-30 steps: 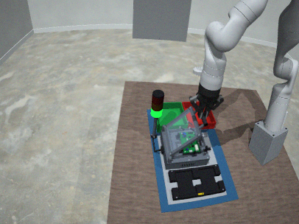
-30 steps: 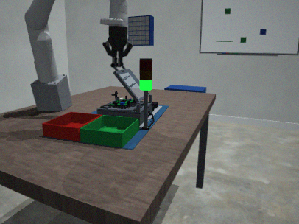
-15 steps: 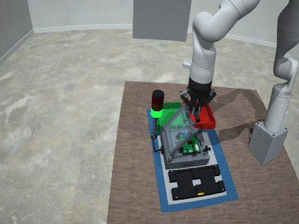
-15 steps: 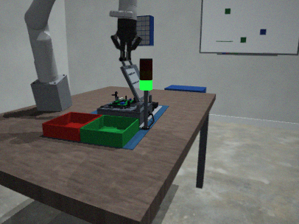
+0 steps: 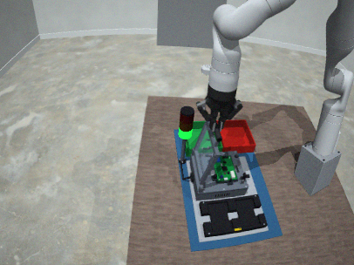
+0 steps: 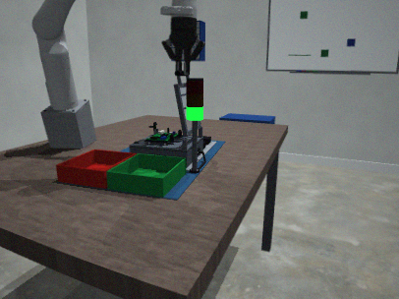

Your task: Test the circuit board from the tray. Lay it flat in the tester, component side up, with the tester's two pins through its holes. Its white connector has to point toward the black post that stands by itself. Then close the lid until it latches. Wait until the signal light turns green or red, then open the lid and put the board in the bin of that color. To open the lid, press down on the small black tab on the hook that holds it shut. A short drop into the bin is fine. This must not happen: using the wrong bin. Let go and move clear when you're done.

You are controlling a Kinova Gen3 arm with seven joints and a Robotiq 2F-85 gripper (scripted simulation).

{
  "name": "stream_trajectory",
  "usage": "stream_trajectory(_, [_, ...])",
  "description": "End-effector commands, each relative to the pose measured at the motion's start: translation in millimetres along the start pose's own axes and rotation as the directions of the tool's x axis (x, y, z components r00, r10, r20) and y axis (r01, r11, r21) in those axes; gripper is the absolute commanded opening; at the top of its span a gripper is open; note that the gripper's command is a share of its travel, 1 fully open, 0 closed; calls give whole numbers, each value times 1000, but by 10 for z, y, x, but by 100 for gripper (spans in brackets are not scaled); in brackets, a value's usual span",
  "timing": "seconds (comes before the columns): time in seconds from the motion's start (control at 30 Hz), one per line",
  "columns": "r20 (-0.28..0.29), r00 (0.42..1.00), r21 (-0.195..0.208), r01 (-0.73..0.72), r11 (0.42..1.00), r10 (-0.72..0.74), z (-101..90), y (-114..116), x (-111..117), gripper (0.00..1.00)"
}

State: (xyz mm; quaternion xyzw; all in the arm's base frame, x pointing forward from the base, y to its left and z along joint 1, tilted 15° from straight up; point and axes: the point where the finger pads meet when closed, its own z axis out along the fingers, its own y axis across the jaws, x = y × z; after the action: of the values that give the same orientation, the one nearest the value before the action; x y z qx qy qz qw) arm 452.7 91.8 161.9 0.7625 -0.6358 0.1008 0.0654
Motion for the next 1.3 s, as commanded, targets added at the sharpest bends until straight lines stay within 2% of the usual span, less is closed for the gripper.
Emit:
stream_trajectory(0.0, [-9,1000,35,-1,999,1,45,-246,-1,0])
stream_trajectory(0.33, [-9,1000,35,-1,999,1,38,-453,-1,0])
stream_trajectory(0.67, [-9,1000,35,-1,999,1,44,-564,-1,0])
stream_trajectory(1.27, [-9,1000,35,-1,999,1,54,-657,-1,0])
